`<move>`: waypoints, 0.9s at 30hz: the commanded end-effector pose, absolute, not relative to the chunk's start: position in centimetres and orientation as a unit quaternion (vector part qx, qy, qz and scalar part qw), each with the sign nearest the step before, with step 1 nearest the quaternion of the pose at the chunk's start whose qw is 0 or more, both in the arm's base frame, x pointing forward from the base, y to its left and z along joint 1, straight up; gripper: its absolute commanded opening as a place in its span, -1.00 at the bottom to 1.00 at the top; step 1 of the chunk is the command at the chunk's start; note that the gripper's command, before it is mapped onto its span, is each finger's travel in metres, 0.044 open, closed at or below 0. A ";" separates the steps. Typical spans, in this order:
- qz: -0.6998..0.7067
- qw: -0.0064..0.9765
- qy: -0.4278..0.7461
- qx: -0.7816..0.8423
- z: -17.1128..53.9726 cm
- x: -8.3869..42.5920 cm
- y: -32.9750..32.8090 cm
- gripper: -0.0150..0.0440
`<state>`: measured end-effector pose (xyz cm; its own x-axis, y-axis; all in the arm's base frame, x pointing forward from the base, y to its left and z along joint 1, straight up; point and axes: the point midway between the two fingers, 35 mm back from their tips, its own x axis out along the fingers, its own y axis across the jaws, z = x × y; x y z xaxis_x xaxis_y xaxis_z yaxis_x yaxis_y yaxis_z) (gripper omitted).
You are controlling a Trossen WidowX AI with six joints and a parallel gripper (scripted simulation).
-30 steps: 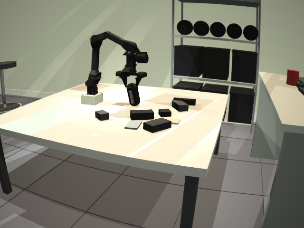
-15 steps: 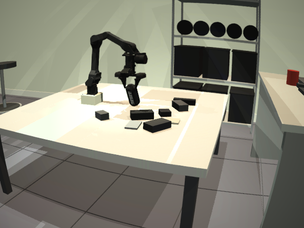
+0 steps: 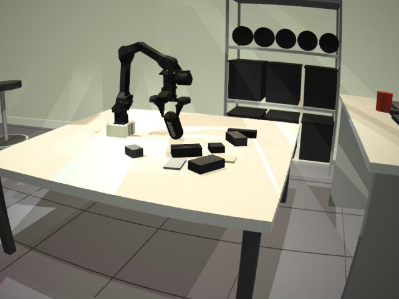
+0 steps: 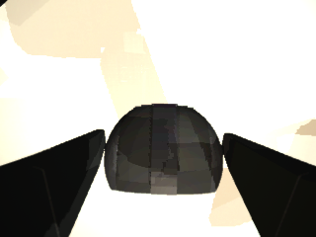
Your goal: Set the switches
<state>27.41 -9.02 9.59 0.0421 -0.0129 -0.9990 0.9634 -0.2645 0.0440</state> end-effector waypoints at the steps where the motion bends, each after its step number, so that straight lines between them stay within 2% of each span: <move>1: -0.555 0.440 0.421 0.567 9.1 27.2 -9.2 0.65; 27: -0.555 0.440 0.421 0.567 8.1 26.8 -10.9 0.65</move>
